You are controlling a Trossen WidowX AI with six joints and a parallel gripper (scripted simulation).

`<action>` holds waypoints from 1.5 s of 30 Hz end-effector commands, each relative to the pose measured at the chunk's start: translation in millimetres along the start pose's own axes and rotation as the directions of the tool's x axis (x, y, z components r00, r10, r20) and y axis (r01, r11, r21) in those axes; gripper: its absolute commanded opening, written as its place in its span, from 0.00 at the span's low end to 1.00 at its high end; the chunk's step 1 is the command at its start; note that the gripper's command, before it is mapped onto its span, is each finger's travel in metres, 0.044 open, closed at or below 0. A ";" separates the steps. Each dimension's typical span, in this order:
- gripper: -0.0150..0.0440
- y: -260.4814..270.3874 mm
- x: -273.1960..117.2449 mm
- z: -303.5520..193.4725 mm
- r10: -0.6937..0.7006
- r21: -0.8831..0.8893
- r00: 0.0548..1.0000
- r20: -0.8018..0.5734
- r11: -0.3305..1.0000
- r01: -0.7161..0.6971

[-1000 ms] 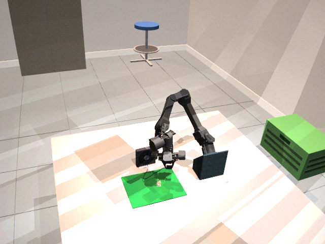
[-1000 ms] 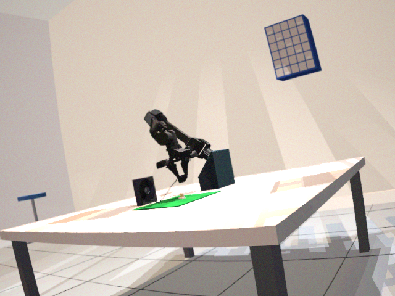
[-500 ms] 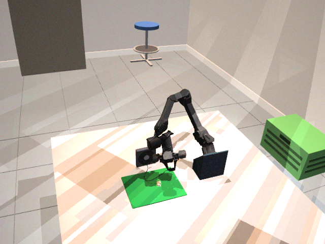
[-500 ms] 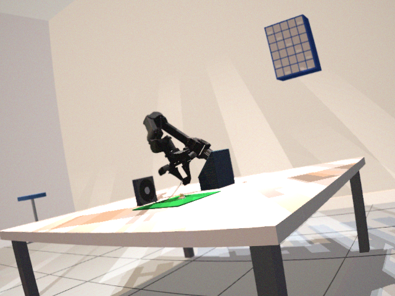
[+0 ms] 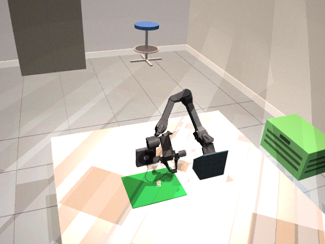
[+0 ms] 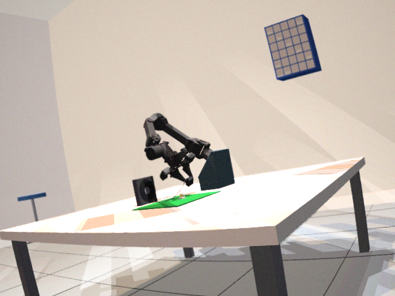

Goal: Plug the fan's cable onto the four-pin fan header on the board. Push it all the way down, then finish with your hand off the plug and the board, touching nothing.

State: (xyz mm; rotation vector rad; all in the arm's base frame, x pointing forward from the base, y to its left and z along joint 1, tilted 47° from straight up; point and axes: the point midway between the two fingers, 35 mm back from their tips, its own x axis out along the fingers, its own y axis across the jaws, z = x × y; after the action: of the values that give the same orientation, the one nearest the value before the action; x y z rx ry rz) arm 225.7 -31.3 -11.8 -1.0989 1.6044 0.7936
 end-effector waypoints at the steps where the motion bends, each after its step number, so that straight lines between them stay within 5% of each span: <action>1: 0.25 3.8 3.2 -1.6 0.023 -0.012 0.998 0.055 1.000 -0.022; 45: 0.25 -7.8 -10.9 -11.8 -0.097 -0.064 0.802 0.590 0.984 0.166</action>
State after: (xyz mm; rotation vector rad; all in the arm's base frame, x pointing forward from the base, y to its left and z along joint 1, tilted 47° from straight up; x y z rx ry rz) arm 231.7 -41.1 1.4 -0.9125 1.0053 1.0161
